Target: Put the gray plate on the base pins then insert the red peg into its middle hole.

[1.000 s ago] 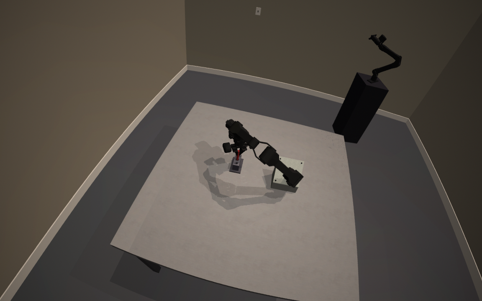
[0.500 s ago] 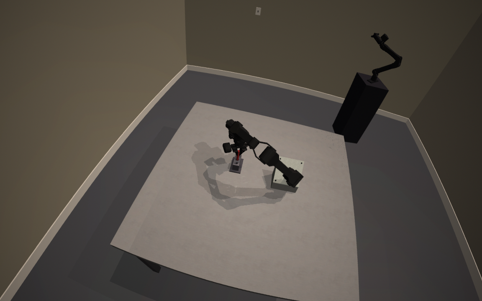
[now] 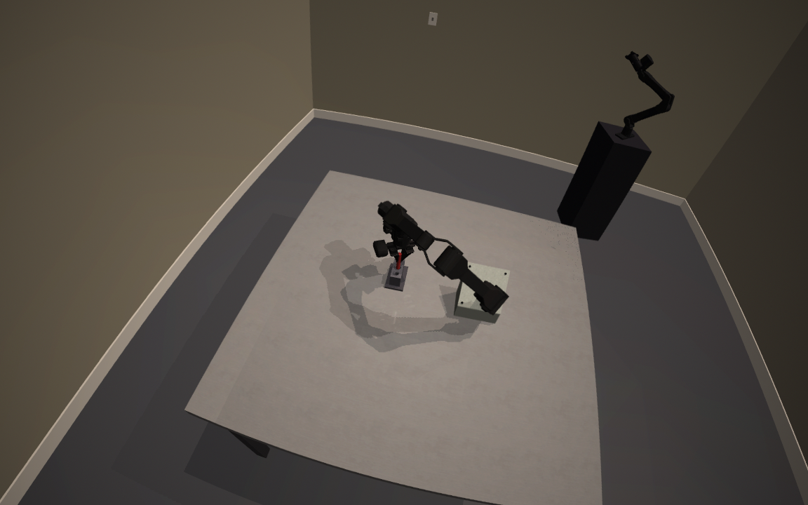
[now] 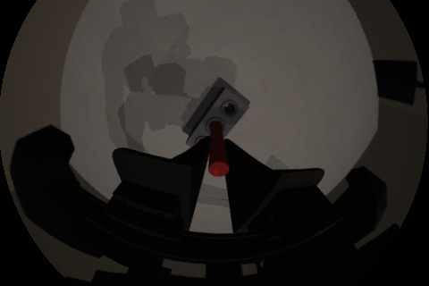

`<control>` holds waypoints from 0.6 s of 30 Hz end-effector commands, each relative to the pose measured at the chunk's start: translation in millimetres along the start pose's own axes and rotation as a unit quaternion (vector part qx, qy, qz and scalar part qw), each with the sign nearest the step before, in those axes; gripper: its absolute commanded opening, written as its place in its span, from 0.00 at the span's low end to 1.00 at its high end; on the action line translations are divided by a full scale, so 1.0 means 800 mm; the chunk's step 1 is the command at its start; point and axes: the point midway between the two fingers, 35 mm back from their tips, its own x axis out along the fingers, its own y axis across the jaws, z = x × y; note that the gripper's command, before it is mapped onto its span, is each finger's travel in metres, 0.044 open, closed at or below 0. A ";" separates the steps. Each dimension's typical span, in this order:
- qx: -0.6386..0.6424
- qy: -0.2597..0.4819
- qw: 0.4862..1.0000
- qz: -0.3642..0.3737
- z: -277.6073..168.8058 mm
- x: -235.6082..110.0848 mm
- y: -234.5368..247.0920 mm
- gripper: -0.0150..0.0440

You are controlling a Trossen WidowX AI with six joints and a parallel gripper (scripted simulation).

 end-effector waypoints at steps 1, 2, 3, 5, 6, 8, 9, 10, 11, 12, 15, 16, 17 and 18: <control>0.000 0.000 1.000 0.000 0.000 0.000 0.000 0.25; 0.000 0.000 1.000 0.000 0.000 0.000 0.000 0.25; 0.000 0.000 1.000 0.000 0.000 0.000 0.000 0.25; 0.000 0.000 1.000 0.000 0.000 0.000 0.000 0.30; 0.000 0.000 1.000 0.000 0.000 0.000 0.000 0.34; 0.000 0.000 1.000 0.000 0.000 0.000 0.000 0.43; 0.000 0.000 1.000 0.000 0.000 0.000 0.000 0.48; 0.000 0.000 1.000 0.000 0.000 0.000 0.000 0.51; 0.000 0.000 1.000 0.000 0.000 0.000 0.000 0.51; 0.000 0.000 1.000 0.000 0.000 0.000 0.000 0.51; 0.000 0.000 1.000 0.000 0.000 0.000 0.000 0.51; 0.000 0.000 1.000 0.000 0.000 0.000 0.000 0.51; 0.000 0.000 1.000 0.000 0.000 0.000 0.000 0.51; 0.000 0.000 1.000 0.000 0.000 0.000 0.000 0.51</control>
